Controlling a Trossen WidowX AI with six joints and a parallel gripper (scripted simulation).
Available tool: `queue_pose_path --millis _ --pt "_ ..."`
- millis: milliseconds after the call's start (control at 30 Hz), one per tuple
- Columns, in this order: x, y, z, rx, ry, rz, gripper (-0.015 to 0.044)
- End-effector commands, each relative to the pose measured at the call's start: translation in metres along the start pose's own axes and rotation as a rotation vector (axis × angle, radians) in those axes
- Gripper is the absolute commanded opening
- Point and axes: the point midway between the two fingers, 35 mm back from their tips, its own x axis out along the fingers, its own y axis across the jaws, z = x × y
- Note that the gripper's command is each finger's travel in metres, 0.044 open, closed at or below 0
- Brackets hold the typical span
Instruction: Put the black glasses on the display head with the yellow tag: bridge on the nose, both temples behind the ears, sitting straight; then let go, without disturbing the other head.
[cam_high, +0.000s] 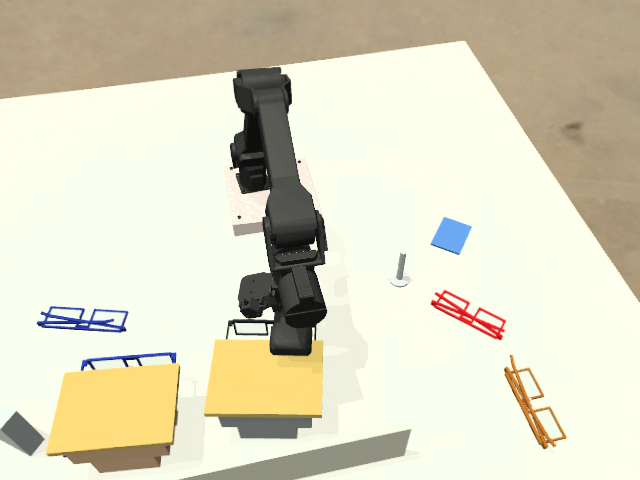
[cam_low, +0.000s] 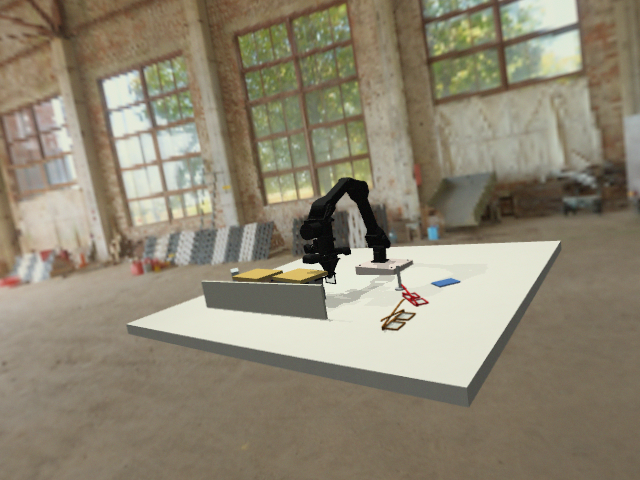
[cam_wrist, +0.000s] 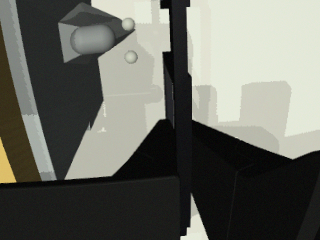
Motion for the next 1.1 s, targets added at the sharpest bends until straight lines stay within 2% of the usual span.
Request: queue_pose_path --millis 0,1067 --pt "0.0005 0.0051 0.0003 -0.004 -0.002 -0.002 0.0000" --pt "0.0077 0.0111 0.0003 -0.004 -0.002 -0.001 0.0000"
